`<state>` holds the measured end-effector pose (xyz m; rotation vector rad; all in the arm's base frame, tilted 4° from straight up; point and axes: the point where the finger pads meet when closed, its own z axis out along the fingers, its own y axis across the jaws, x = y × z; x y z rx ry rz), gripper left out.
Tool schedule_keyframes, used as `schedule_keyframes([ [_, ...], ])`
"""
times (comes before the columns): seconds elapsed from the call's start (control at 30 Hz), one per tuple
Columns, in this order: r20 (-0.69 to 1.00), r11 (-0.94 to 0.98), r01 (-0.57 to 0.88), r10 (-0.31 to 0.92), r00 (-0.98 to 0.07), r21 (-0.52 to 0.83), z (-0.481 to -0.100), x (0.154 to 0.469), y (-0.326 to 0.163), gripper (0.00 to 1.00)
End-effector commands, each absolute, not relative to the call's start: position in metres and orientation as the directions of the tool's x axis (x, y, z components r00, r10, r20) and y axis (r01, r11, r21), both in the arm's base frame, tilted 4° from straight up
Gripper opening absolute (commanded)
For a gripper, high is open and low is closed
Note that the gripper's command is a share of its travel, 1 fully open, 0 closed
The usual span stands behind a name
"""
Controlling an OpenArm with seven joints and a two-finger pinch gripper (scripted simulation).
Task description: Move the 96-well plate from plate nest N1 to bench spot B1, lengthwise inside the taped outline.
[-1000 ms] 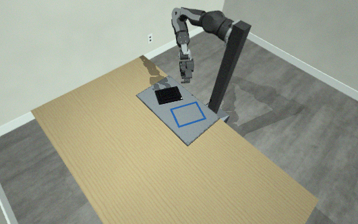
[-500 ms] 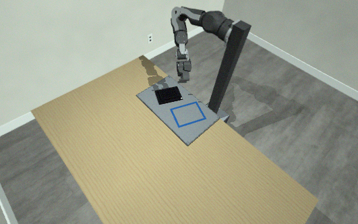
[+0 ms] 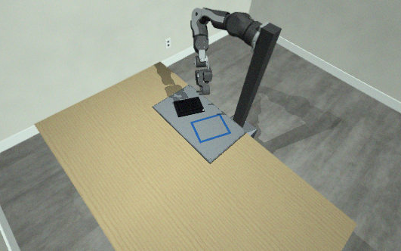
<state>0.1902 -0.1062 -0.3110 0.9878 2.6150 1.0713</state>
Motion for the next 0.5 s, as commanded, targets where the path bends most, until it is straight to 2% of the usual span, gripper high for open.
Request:
schedule_keyframes([
  [0.0, 0.093, 0.587, 0.530, 0.612, -0.786, 0.612, -0.321, 0.190, -0.116, 0.77],
  [0.1, 0.075, 0.686, 0.537, 0.581, -0.810, 0.491, -0.341, 0.188, -0.135, 0.77],
  [0.47, 0.075, 0.686, 0.537, 0.581, -0.810, 0.491, -0.341, 0.188, -0.135, 0.77],
])
